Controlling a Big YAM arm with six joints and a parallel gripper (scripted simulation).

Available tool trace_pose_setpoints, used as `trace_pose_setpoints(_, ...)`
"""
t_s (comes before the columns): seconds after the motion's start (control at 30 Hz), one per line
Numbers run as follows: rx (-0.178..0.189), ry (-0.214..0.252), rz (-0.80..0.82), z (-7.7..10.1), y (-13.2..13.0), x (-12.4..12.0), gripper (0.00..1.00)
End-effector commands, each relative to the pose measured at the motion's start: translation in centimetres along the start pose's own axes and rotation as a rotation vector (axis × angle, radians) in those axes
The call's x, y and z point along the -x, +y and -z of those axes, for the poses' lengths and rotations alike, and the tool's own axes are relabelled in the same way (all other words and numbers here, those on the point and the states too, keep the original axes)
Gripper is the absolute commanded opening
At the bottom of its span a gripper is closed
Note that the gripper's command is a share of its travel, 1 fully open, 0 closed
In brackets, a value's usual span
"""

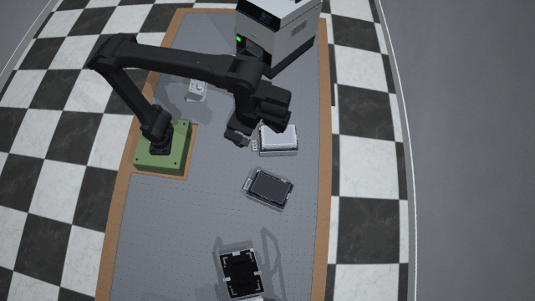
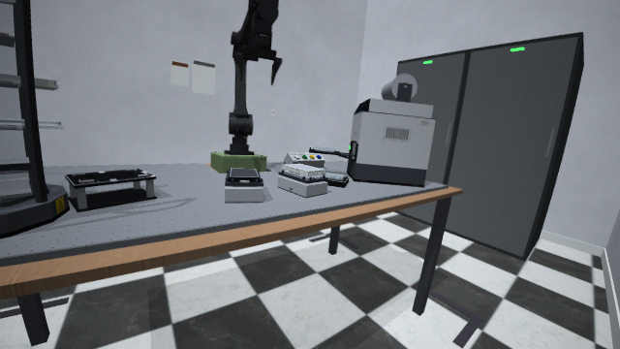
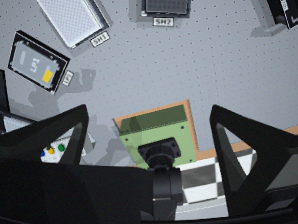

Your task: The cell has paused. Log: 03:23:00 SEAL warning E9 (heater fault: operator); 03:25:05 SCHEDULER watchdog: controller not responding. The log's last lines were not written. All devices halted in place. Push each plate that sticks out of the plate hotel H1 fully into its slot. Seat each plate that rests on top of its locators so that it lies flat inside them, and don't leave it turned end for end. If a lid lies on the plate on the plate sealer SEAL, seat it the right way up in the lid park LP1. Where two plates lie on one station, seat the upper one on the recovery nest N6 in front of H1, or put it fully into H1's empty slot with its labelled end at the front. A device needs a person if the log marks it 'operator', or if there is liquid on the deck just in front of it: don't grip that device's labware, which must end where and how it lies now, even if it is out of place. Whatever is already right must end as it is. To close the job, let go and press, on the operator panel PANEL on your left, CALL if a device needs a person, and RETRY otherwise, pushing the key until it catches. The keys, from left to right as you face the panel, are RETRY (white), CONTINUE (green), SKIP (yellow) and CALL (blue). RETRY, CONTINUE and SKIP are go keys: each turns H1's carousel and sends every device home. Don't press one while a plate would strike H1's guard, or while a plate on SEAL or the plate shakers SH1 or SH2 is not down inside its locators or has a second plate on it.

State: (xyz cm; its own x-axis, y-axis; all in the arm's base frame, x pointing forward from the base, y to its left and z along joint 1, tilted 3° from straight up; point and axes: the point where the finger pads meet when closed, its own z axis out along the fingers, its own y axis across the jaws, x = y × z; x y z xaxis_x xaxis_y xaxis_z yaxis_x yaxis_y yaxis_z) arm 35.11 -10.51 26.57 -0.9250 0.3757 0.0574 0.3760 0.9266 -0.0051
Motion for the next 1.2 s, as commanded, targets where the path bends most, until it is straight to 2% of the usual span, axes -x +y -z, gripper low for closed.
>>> trace_pose_setpoints(0.0,0.004,-0.072,0.009,2.1,-1.0,3.0,1.00)
trace_pose_setpoints(0.37,0.001,-0.072,0.009,2.1,-3.1,5.3,1.00)
trace_pose_setpoints(0.67,0.006,-0.071,-0.309,2.1,-5.9,6.7,1.00)
trace_pose_setpoints(1.17,0.002,-0.064,-0.288,2.0,-9.9,8.5,1.00)
